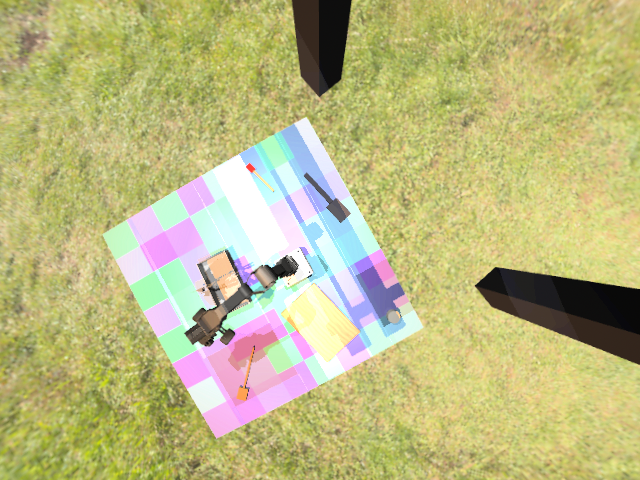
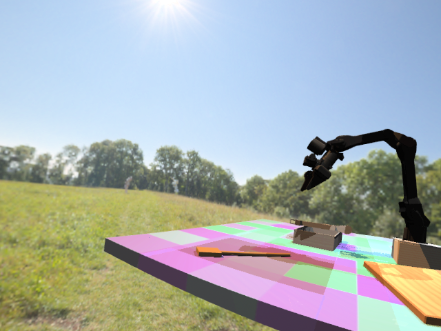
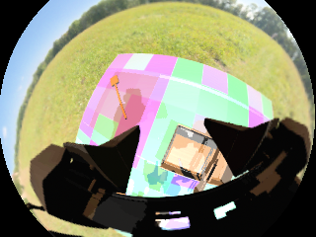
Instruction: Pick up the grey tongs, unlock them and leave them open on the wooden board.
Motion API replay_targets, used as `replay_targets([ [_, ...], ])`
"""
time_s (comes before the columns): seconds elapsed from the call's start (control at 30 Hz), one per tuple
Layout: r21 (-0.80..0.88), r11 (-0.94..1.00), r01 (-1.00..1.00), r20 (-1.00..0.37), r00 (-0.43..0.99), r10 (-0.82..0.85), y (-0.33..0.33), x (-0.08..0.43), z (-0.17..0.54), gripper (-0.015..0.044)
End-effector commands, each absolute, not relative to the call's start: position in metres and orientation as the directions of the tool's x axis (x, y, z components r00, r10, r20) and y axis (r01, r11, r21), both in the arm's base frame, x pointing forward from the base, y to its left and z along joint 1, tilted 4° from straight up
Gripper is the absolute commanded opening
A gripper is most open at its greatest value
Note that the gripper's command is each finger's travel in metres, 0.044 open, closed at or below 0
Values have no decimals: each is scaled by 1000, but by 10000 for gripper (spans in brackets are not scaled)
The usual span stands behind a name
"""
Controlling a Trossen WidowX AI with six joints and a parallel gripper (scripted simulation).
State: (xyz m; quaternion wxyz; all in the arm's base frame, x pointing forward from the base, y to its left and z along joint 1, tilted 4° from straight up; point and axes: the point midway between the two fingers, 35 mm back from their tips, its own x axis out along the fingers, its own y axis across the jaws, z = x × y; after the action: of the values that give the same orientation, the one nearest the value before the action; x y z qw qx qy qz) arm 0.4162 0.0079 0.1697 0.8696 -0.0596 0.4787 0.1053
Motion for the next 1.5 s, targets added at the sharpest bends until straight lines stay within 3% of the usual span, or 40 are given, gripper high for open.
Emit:
replay_targets([
  [0.0,-11,998,-69,-925,380,16,-52,394,129,440],
  [0.37,-75,959,272,-997,-17,-73,-160,302,63,440],
  [1.47,-76,958,275,-997,-22,-73,-164,312,44,440],
])
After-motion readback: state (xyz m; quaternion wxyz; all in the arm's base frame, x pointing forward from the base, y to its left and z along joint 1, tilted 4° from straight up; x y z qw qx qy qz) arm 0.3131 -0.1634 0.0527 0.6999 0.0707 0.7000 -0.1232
